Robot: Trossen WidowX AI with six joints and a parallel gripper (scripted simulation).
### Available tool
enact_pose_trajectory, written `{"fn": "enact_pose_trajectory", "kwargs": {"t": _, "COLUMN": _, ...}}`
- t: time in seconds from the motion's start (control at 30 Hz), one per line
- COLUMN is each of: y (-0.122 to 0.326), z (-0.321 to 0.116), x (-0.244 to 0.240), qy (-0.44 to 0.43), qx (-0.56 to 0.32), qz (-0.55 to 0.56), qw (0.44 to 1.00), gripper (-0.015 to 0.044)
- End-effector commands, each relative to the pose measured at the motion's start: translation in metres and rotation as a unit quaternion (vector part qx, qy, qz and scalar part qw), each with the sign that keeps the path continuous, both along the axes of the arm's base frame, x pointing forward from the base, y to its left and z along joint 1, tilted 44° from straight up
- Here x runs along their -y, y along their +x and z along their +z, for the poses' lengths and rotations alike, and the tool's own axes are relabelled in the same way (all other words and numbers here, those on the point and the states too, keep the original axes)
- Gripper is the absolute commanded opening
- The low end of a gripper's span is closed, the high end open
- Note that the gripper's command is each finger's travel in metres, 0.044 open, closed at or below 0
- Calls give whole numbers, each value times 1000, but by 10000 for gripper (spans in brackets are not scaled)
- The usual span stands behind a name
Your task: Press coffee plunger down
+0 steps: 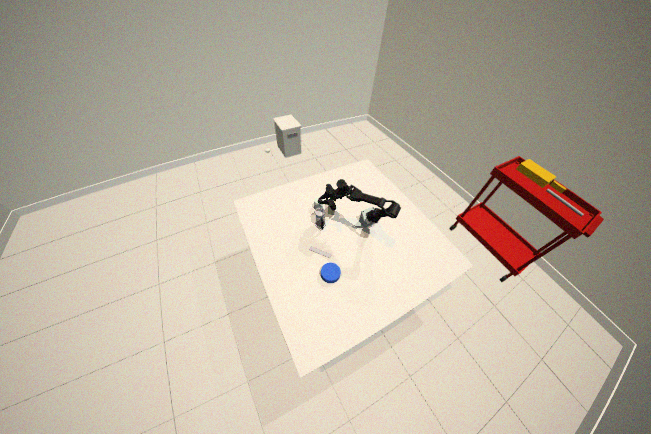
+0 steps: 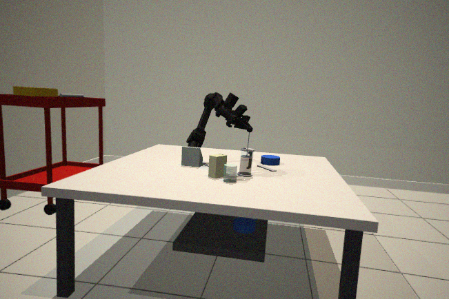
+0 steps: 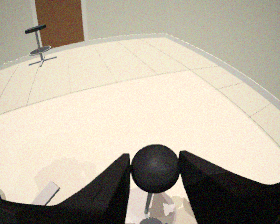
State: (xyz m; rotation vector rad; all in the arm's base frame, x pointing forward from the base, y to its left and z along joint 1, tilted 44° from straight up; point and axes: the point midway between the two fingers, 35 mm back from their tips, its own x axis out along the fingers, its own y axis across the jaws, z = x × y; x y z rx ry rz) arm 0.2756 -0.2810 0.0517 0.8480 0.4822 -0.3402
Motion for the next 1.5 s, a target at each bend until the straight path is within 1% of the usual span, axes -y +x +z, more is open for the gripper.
{"fn": "enact_pose_trajectory", "kwargs": {"t": 0.0, "y": 2, "z": -23, "x": -20, "qy": 26, "qx": -18, "qz": 12, "qw": 999, "gripper": 122}}
{"fn": "enact_pose_trajectory", "kwargs": {"t": 0.9, "y": 16, "z": -55, "x": -47, "qy": 26, "qx": -16, "qz": 11, "qw": 999, "gripper": 122}}
{"fn": "enact_pose_trajectory", "kwargs": {"t": 1.47, "y": 24, "z": -58, "x": -43, "qy": 26, "qx": -16, "qz": 11, "qw": 999, "gripper": 122}}
